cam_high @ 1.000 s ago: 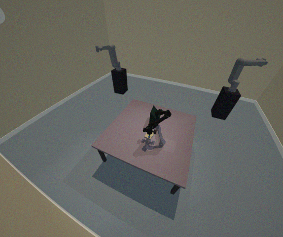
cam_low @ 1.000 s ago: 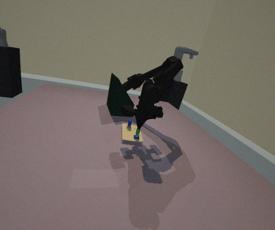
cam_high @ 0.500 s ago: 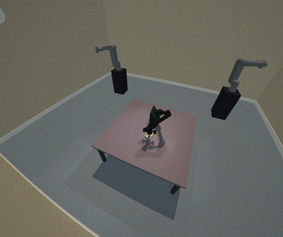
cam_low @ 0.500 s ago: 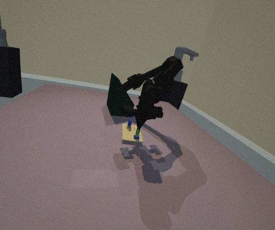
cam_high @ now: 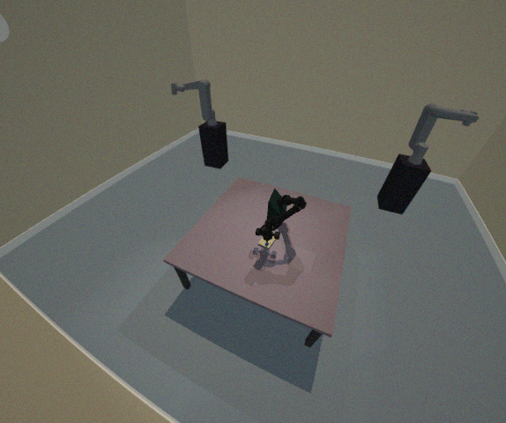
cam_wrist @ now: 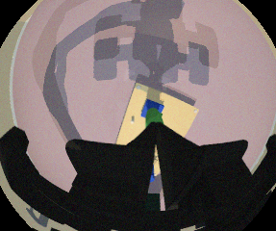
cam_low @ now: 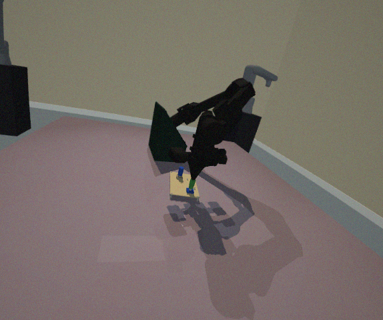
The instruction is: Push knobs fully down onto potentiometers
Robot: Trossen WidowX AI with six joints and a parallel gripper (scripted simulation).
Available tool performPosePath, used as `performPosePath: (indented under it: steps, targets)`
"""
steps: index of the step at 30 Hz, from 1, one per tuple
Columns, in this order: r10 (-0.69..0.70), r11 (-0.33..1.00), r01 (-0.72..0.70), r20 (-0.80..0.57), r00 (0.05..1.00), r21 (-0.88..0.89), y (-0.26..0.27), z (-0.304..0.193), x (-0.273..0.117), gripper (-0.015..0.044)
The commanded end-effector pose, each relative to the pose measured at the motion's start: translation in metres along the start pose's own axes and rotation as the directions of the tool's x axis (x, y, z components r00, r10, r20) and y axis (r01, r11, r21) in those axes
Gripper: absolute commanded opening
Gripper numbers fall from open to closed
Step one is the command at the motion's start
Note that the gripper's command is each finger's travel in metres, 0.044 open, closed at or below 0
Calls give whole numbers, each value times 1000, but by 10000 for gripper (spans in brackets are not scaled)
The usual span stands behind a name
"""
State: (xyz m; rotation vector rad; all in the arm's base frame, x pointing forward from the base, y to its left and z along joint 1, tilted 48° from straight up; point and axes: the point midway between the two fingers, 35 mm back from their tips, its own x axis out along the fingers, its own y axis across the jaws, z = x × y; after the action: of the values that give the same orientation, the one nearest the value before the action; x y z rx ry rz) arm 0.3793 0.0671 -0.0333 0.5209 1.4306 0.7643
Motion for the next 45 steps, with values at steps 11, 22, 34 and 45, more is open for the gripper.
performPosePath:
  steps: [11, 22, 34, 45]
  targets:
    - [3, 1000, -3, -6, 1000, -15, 2, 1, 9, 0]
    - [2, 1000, -2, -6, 1000, -15, 2, 2, -5, 0]
    - [7, 1000, -7, -12, 1000, -12, 3, 0, -12, 79]
    - [-5, 1000, 5, -25, 1000, -19, 1, -49, -24, 367]
